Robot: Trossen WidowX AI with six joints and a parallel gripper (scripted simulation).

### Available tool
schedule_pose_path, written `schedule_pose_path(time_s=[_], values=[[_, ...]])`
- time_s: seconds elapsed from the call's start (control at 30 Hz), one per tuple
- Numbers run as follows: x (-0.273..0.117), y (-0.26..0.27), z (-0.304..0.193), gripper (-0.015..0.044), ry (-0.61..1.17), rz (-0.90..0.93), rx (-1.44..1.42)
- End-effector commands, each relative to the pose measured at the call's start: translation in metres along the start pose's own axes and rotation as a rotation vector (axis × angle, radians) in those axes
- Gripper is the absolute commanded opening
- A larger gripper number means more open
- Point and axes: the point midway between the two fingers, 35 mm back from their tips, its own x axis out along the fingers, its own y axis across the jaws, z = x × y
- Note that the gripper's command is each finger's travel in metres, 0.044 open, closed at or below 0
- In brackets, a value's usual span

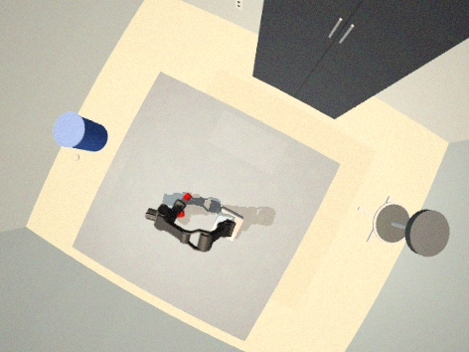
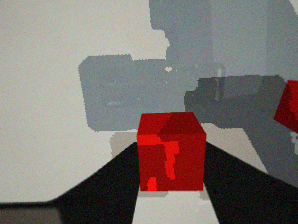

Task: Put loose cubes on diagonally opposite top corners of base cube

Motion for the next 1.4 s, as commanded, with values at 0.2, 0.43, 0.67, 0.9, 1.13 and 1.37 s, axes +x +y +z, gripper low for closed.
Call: schedule_pose_path(time_s=[0.2,0.43,0.67,0.9,1.13,1.37], values=[[0.001,0.000,0.000,0.0131,-0.003,-0.003,0.001],[0.001,0.000,0.000,0.0205,-0.003,-0.003,0.001],[-0.011,0.000,0.000,0.0205,0.000,0.000,0.000],[-0.019,0.000,0.000,0.0205,0.000,0.000,0.000],[-0.027,0.000,0.000,0.0205,0.000,0.000,0.000],[-0.030,0.000,0.000,0.0205,0.000,0.000,0.000]])
